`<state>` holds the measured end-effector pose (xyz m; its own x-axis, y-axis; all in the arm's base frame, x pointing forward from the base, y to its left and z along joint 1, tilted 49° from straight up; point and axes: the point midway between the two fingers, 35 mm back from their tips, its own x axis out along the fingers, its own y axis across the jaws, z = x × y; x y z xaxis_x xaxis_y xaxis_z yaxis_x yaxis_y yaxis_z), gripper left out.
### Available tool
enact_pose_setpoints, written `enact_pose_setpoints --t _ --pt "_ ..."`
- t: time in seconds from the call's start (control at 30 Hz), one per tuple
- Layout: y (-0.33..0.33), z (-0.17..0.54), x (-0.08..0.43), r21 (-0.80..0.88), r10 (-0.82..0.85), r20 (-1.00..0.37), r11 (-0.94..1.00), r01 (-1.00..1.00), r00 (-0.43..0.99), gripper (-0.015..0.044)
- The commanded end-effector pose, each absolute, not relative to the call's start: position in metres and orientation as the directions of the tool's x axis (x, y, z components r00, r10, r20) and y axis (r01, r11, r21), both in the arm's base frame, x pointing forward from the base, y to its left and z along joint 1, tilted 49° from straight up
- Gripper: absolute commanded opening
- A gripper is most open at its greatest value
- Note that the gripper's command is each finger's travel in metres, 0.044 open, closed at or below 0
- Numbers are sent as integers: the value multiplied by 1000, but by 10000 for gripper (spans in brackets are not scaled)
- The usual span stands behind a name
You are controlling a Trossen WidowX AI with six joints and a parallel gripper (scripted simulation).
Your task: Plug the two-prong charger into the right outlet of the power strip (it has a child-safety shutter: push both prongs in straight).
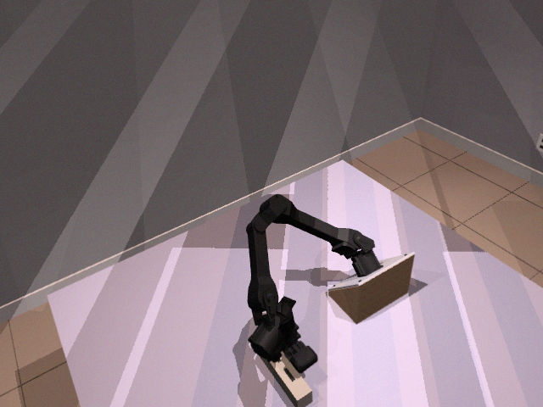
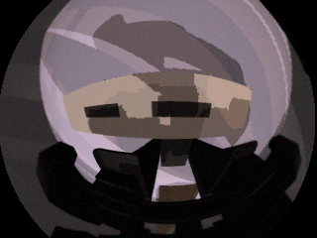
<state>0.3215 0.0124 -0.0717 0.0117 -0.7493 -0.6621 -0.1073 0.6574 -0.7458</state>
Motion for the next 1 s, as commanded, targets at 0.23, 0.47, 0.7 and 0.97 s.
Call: enact_pose_setpoints --t 0.23,0.47,0.7,0.97 --pt "14 -70 329 -745 -745 -666 662 -80 35 0" --pt "15 -70 328 -745 -745 -666 662 -80 35 0" --pt "15 -69 329 -745 -745 -666 662 -80 35 0" --pt "16 -68 329 -745 -745 -666 662 -80 35 0"
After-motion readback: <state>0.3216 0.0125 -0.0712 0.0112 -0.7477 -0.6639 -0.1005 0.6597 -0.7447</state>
